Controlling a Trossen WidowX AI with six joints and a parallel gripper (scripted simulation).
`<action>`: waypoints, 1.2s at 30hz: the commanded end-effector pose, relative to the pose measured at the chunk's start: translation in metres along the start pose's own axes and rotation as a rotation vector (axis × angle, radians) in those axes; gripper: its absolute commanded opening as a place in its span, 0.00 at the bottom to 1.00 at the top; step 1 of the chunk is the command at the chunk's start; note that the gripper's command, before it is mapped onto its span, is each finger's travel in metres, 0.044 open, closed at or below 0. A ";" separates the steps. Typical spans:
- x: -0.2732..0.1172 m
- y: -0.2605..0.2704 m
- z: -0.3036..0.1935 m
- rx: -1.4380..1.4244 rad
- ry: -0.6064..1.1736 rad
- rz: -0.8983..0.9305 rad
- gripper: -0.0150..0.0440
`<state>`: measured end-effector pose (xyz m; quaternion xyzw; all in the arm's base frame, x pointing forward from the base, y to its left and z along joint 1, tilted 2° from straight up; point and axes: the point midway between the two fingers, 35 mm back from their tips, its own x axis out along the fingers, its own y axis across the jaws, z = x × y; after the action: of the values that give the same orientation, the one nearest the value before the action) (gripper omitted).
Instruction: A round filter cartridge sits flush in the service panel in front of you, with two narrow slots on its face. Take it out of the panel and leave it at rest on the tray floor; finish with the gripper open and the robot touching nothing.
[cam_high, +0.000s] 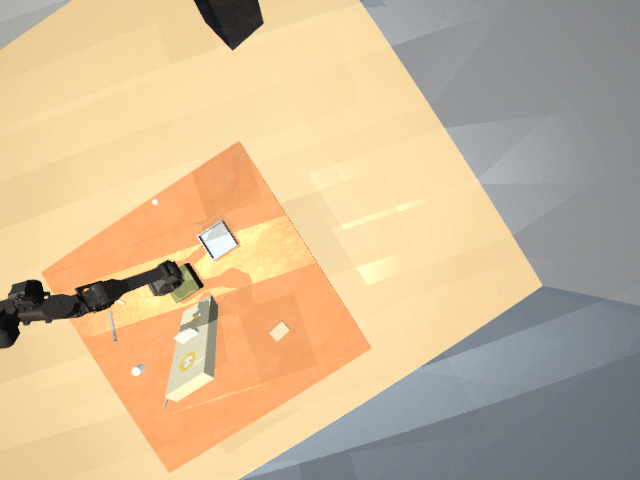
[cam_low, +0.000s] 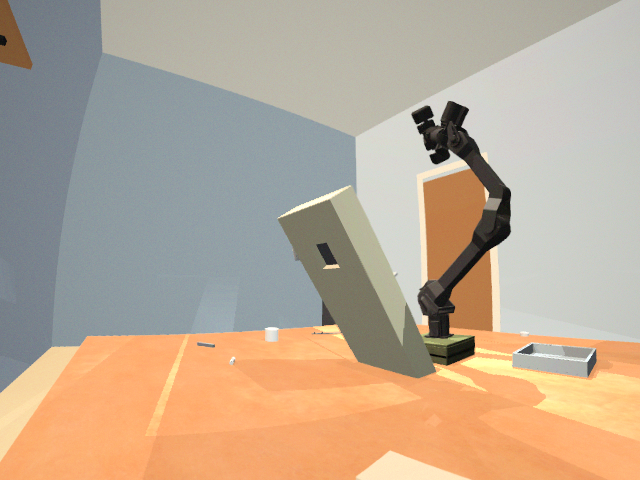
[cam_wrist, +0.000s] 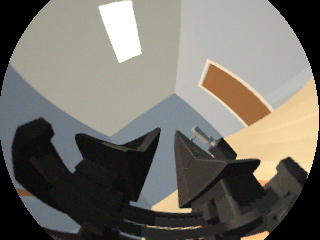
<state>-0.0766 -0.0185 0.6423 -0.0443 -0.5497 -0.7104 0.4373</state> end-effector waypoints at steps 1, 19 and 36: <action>0.017 -0.011 -0.052 -0.036 0.204 0.021 0.41; -0.113 0.008 -0.290 -0.233 1.228 0.578 0.41; -0.376 -0.023 -0.296 -0.468 1.808 1.525 0.41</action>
<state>0.2567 -0.0674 0.3260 0.0979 0.2271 -0.1721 0.9535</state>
